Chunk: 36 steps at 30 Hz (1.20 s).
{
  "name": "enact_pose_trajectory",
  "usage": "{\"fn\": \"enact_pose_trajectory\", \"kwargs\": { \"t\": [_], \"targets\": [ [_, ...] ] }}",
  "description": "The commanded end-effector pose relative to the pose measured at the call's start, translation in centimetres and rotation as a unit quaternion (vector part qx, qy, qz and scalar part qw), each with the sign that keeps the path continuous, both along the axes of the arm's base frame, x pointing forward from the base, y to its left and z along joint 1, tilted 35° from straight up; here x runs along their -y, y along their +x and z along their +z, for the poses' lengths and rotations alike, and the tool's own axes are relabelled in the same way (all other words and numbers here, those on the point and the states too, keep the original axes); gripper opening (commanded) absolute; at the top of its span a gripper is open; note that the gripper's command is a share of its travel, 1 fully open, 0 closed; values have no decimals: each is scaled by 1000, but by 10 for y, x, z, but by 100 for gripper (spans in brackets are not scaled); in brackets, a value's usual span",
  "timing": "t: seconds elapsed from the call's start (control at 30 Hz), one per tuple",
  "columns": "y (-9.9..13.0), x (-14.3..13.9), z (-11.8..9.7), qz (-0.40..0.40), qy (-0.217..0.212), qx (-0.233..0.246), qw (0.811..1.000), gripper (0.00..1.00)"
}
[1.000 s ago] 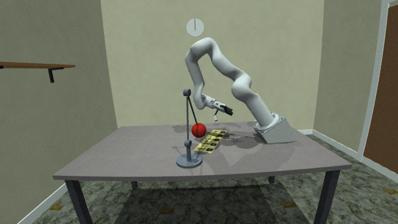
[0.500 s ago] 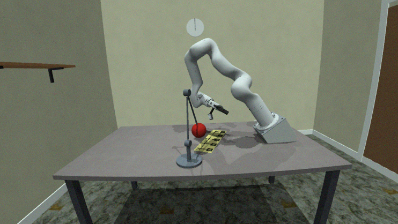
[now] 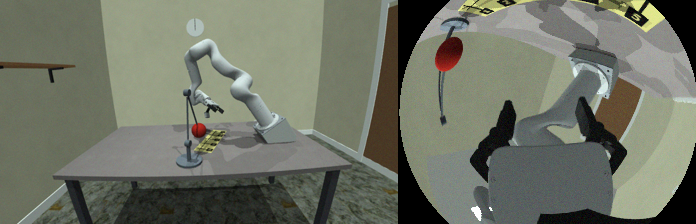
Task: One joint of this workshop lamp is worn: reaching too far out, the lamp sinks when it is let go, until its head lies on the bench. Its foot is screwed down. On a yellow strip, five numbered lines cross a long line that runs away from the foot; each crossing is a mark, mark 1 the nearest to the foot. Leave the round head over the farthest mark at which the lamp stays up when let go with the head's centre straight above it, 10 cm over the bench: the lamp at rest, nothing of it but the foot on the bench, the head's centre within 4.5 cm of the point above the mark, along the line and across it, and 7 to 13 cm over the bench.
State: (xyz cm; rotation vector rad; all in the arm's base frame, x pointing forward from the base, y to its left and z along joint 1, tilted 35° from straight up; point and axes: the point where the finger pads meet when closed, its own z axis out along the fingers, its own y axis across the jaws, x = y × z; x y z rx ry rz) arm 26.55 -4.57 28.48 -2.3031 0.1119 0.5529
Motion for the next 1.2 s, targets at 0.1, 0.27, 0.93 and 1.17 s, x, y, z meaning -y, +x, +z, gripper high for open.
{"fn": "enact_pose_trajectory", "kwargs": {
  "t": [0.1,0.27,0.93,1.17],
  "targets": [
    [12,4,10,-41,12,-12,999,100],
    [26,9,21,-87,25,-26,996,100],
    [71,39,55,-249,74,-73,963,100],
    [83,50,64,-293,87,-86,948,100]
  ]
}}
